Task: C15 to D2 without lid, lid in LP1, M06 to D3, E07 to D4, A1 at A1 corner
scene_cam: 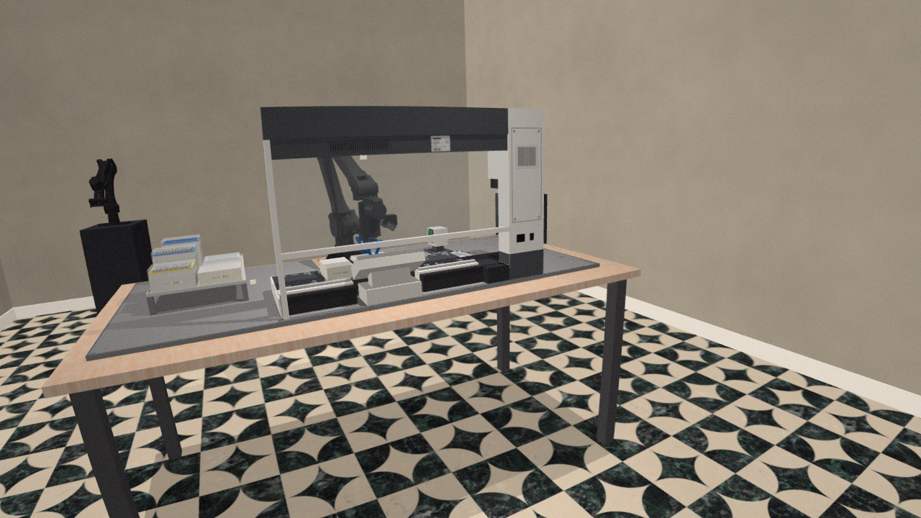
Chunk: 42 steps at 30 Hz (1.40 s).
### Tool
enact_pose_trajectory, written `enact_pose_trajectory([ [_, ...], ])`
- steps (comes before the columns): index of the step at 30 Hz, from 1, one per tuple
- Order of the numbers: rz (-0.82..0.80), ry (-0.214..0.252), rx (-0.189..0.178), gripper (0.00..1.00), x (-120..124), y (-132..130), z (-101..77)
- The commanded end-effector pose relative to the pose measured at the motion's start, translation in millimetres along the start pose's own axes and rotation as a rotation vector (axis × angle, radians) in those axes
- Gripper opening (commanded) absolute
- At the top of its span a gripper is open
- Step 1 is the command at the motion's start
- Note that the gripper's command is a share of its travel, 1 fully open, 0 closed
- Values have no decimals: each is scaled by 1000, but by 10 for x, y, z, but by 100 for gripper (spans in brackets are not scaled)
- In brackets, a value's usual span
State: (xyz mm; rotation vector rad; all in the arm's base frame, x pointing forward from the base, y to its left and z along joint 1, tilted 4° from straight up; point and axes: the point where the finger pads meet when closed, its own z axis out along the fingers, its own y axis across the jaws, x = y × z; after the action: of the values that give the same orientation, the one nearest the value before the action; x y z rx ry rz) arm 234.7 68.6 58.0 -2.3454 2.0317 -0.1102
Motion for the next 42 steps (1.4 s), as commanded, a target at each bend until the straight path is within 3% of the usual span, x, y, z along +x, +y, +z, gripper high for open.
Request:
enact_pose_trajectory([
  [1, 0, -16, 58, 0, -72, -220, -230],
  [2, -4, -11, 27, 0, -57, -118, -150],
  [3, -2, -16, 56, 0, -73, -210, -259],
  [4, -1, -16, 58, 0, -74, -218, -284],
  [18, -1, -17, 60, 0, -72, -210, -499],
  [19, -4, -10, 25, 0, -58, -111, -404],
  [20, -2, -16, 58, 0, -72, -207, -527],
  [21, -1, -17, 61, 0, -71, -208, -552],
  [35, -1, -17, 62, 0, -69, -197, -764],
  [36, -4, -10, 28, 0, -55, -100, -665],
  [37, -1, -17, 59, 0, -68, -195, -791],
  [42, -1, -17, 63, 0, -67, -190, -887],
])
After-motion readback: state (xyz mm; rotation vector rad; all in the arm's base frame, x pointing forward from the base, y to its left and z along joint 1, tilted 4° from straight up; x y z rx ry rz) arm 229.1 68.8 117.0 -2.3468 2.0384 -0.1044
